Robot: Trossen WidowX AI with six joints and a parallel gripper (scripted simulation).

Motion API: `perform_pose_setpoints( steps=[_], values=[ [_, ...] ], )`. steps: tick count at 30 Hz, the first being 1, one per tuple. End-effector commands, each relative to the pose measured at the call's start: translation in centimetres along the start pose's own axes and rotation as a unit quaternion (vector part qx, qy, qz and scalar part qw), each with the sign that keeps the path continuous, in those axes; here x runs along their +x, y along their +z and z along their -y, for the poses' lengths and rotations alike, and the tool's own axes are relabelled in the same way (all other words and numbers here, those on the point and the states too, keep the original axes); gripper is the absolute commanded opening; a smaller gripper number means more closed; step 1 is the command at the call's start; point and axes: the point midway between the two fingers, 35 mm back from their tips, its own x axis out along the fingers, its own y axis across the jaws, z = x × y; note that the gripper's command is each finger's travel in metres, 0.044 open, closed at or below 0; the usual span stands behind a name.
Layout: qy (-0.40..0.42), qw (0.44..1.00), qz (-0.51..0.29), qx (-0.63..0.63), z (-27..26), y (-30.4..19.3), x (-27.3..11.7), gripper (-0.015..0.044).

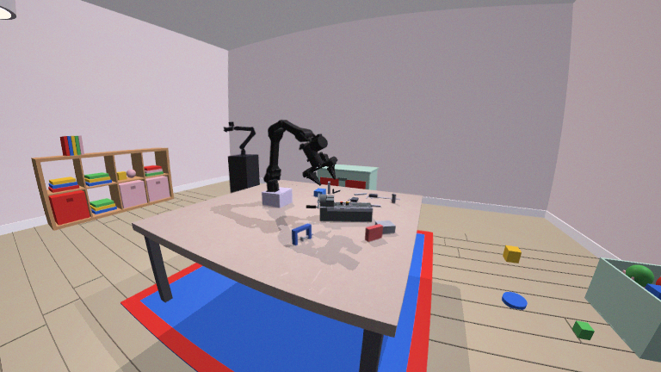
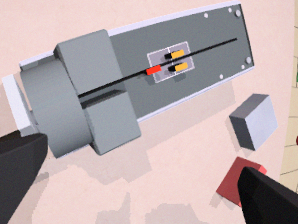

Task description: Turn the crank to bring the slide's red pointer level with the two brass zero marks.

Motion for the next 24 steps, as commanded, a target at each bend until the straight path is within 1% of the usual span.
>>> perform_pose_setpoints(
  steps=[1, 9, 13, 18, 20, 24],
  values=[
    [-0.01, 0.996, 0.013, 0.084, -1.1, -0.5, -0.3, 0.044],
    [-0.046, 0.956, 0.046, 0.284, -3.2, -1.5, -1.8, 0.044],
    [-0.06, 0.921, 0.067, 0.379, -4.3, -1.9, -2.4, 0.044],
    [-0.074, 0.864, 0.096, 0.489, -5.8, -2.2, -3.2, 0.044],
    [-0.077, 0.847, 0.104, 0.516, -6.2, -2.3, -3.3, 0.044],
    [-0.077, 0.847, 0.104, 0.516, -6.2, -2.3, -3.3, 0.044]
  ],
)
